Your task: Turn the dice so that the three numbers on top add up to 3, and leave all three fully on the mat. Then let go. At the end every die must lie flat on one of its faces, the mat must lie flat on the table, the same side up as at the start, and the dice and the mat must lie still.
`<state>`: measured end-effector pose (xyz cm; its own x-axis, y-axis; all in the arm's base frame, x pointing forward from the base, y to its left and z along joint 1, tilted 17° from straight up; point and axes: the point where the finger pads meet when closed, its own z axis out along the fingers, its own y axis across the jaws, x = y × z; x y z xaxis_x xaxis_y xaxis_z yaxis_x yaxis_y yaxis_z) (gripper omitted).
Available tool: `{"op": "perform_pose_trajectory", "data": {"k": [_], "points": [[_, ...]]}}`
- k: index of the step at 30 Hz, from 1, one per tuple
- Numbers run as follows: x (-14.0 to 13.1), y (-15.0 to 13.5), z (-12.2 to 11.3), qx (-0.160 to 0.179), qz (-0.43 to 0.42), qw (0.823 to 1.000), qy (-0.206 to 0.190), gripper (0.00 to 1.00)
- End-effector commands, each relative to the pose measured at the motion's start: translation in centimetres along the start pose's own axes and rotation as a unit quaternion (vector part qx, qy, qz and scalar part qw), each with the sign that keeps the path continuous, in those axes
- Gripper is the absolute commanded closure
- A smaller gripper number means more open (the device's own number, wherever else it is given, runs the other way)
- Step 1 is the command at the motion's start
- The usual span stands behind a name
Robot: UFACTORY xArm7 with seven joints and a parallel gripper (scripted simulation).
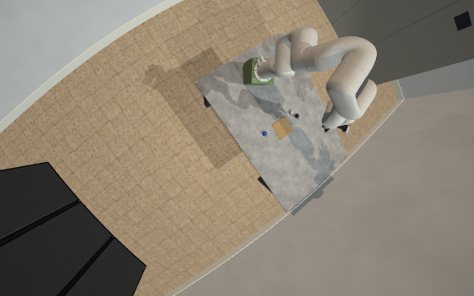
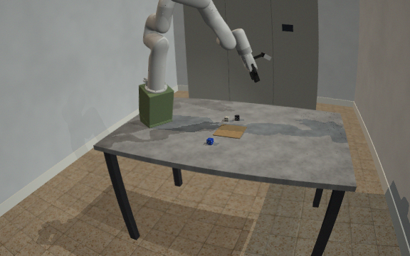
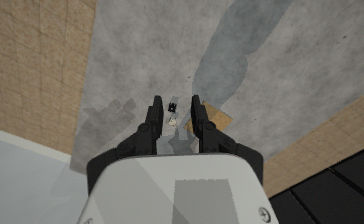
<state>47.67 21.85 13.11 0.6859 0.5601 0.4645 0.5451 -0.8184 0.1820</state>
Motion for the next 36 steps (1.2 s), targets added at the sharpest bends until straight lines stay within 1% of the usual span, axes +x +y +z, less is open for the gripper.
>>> {"op": "perform_pose_trajectory", "data": {"k": [1,2,3,4,5,6,8,9,10,12,15,18,19,30,32,36], "points": [[-3.6,-1.0,3.6,-0.036,0.026,0.997,-0.066,0.58],[-3.6,-1.0,3.6,-0.036,0.026,0.997,-0.066,0.58],[-5.3,-1.3,4.7,-0.040,0.036,0.994,-0.091,0.58],[-5.3,-1.3,4.7,-0.040,0.036,0.994,-0.091,0.58],[-6.8,-1.6,5.5,-0.043,0.045,0.992,-0.112,0.58],[-6.8,-1.6,5.5,-0.043,0.045,0.992,-0.112,0.58],[-9.0,-2.0,6.8,-0.048,0.058,0.987,-0.144,0.58],[-9.0,-2.0,6.8,-0.048,0.058,0.987,-0.144,0.58],[-9.9,-2.2,7.1,-0.050,0.062,0.985,-0.155,0.58],[-9.9,-2.2,7.1,-0.050,0.062,0.985,-0.155,0.58],[-11.2,-2.5,7.7,-0.053,0.069,0.981,-0.173,0.58],[-11.4,-2.6,7.8,-0.054,0.071,0.980,-0.175,0.58],[-11.4,-2.6,7.8,-0.054,0.071,0.980,-0.175,0.00],[-11.3,-2.6,7.8,-0.054,0.070,0.981,-0.175,0.00],[-11.9,-2.6,8.5,-0.053,0.066,0.981,-0.175,0.00],[-14.0,-2.6,10.6,-0.050,0.050,0.982,-0.177,0.00]]}}
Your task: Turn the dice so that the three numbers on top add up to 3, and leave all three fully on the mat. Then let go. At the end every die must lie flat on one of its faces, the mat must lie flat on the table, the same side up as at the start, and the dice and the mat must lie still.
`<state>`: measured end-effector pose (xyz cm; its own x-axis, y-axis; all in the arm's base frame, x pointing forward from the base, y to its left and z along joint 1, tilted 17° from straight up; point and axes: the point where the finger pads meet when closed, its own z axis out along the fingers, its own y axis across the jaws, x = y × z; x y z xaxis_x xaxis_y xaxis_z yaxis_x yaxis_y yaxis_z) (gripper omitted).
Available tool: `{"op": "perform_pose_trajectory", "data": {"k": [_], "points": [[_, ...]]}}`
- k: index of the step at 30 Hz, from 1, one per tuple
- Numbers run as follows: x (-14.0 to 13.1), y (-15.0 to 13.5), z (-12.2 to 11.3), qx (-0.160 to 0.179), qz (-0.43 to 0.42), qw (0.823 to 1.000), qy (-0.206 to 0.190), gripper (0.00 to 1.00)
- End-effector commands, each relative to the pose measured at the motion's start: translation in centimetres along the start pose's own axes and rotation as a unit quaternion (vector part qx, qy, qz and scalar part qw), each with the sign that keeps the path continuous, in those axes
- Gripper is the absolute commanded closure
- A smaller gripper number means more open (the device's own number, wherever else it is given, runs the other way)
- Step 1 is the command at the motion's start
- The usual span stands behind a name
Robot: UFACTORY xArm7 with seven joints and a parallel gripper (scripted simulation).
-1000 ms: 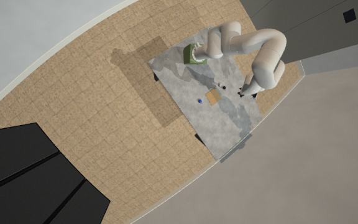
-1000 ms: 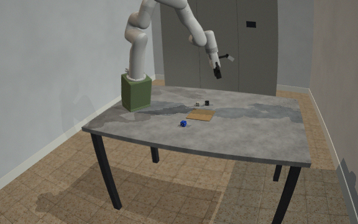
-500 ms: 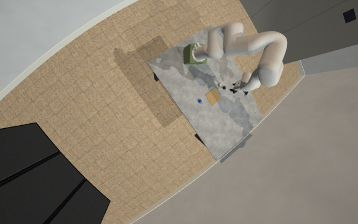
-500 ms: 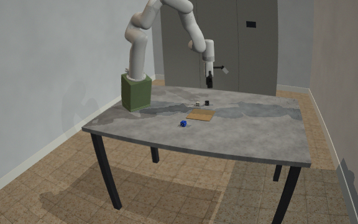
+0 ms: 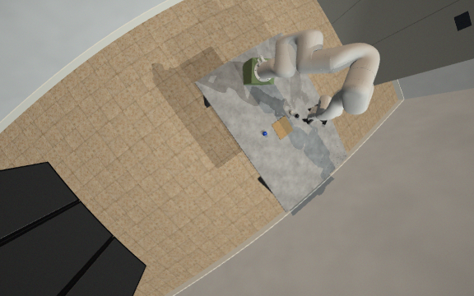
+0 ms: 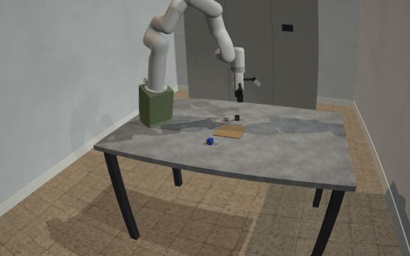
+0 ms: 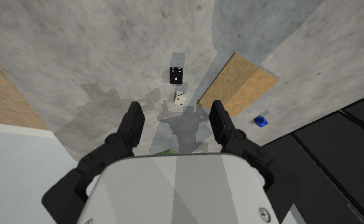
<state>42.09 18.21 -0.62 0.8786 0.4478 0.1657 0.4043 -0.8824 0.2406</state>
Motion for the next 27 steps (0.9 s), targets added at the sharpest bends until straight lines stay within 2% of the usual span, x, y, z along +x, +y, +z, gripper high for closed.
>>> {"op": "perform_pose_trajectory", "data": {"k": [1,2,3,27], "points": [[-1.13,-0.15,2.63,0.001,-0.015,1.000,-0.001,0.00],[-1.15,-0.16,2.67,0.001,-0.015,1.000,-0.001,0.00],[-1.15,-0.16,2.67,0.001,-0.015,1.000,-0.001,0.58],[-1.15,-0.16,2.67,0.001,-0.015,1.000,-0.001,0.58]]}}
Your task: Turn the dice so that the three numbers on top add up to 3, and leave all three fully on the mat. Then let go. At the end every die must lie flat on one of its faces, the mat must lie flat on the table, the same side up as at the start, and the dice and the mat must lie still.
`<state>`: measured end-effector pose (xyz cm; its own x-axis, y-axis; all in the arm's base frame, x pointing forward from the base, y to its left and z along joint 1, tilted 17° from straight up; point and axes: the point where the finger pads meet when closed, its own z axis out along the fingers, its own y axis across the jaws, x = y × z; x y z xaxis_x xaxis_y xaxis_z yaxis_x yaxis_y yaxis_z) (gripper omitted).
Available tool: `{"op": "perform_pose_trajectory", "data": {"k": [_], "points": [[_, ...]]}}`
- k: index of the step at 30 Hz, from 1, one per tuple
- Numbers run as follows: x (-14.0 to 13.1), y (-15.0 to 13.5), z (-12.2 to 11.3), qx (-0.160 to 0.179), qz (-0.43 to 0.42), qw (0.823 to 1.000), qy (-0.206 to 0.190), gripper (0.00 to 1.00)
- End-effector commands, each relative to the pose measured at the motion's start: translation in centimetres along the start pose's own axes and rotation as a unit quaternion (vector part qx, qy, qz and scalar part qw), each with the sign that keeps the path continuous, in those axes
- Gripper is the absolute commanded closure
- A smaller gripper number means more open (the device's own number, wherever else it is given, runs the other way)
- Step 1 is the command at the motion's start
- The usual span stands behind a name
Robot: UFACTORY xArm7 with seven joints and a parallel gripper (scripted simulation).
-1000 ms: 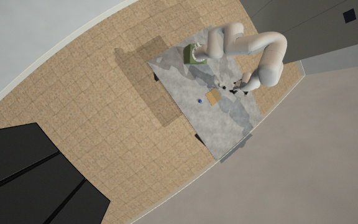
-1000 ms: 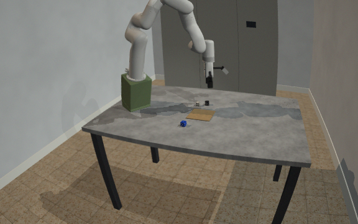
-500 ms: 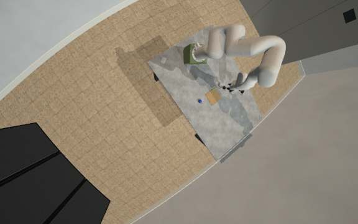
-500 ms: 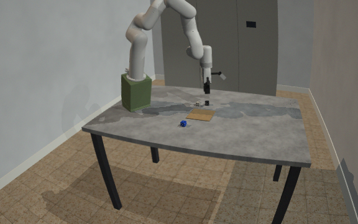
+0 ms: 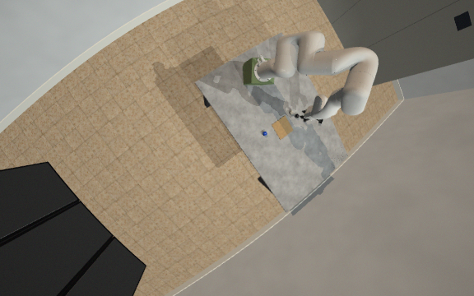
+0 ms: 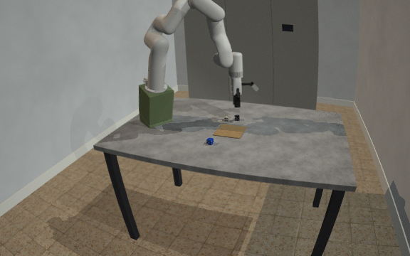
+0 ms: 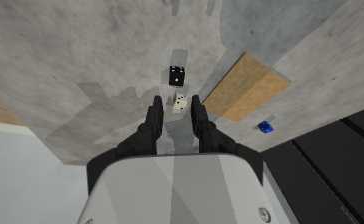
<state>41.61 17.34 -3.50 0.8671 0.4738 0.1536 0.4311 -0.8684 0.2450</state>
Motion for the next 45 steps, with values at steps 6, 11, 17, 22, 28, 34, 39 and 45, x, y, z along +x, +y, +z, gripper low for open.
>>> {"op": "perform_pose_trajectory", "data": {"k": [6,11,17,22,28,34,39,45], "points": [[0.1,0.0,-0.1,0.000,0.000,1.000,0.002,0.58],[0.1,0.0,-0.1,0.000,0.000,1.000,0.002,0.58],[0.1,0.0,0.0,0.000,0.000,1.000,0.002,0.58],[0.1,0.0,0.2,0.000,0.000,1.000,0.002,0.58],[0.1,0.0,0.7,0.000,0.000,1.000,0.002,0.58],[0.1,0.0,1.1,0.000,0.000,1.000,0.002,0.58],[0.2,0.0,1.9,0.000,0.000,1.000,0.002,0.58],[0.2,0.0,2.9,0.000,0.000,1.000,0.002,0.58]]}}
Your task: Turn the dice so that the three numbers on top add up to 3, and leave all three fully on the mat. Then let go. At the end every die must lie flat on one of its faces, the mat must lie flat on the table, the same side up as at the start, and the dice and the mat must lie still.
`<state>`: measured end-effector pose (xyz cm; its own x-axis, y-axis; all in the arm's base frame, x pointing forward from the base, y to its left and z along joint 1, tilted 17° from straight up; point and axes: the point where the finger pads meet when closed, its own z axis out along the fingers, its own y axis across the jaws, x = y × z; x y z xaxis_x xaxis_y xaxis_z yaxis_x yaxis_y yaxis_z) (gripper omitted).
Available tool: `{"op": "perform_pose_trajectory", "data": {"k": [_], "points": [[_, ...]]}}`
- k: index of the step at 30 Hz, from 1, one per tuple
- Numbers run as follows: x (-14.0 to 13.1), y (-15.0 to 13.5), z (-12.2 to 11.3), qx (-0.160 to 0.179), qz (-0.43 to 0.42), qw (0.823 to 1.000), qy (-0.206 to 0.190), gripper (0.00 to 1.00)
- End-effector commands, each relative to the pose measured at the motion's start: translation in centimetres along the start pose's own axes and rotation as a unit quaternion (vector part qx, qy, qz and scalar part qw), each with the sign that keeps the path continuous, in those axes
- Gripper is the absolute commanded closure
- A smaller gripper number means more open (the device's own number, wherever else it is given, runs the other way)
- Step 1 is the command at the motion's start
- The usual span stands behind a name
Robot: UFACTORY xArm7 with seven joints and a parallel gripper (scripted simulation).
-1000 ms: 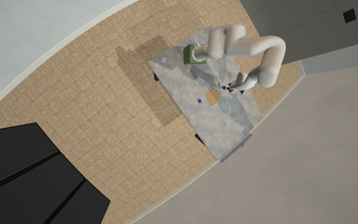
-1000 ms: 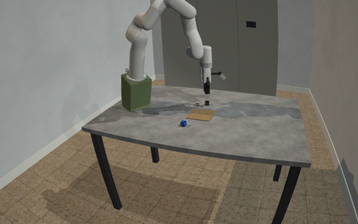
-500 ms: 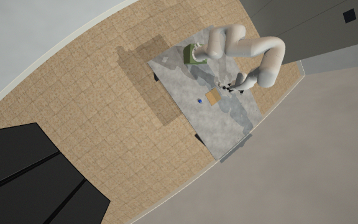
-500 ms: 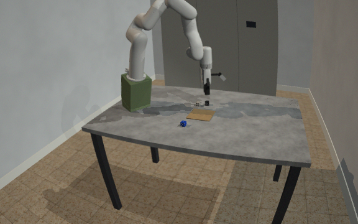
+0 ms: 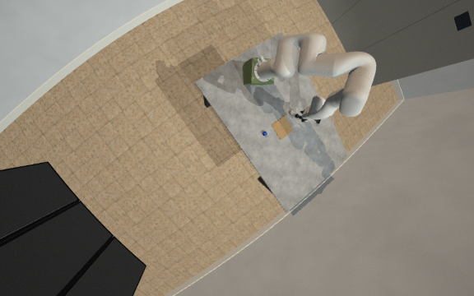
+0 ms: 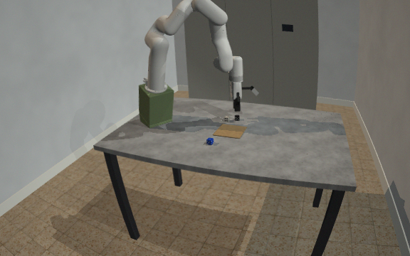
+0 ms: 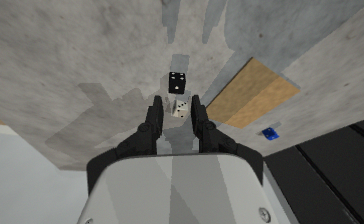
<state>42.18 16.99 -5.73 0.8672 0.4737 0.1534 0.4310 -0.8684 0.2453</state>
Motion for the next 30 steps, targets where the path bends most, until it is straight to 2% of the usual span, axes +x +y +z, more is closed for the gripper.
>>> {"op": "perform_pose_trajectory", "data": {"k": [1,17,30], "points": [[0.2,0.0,0.7,0.001,0.000,1.000,0.002,0.58],[0.2,0.0,2.4,0.001,0.000,1.000,0.002,0.58],[0.2,0.0,2.8,0.001,0.000,1.000,0.002,0.58]]}}
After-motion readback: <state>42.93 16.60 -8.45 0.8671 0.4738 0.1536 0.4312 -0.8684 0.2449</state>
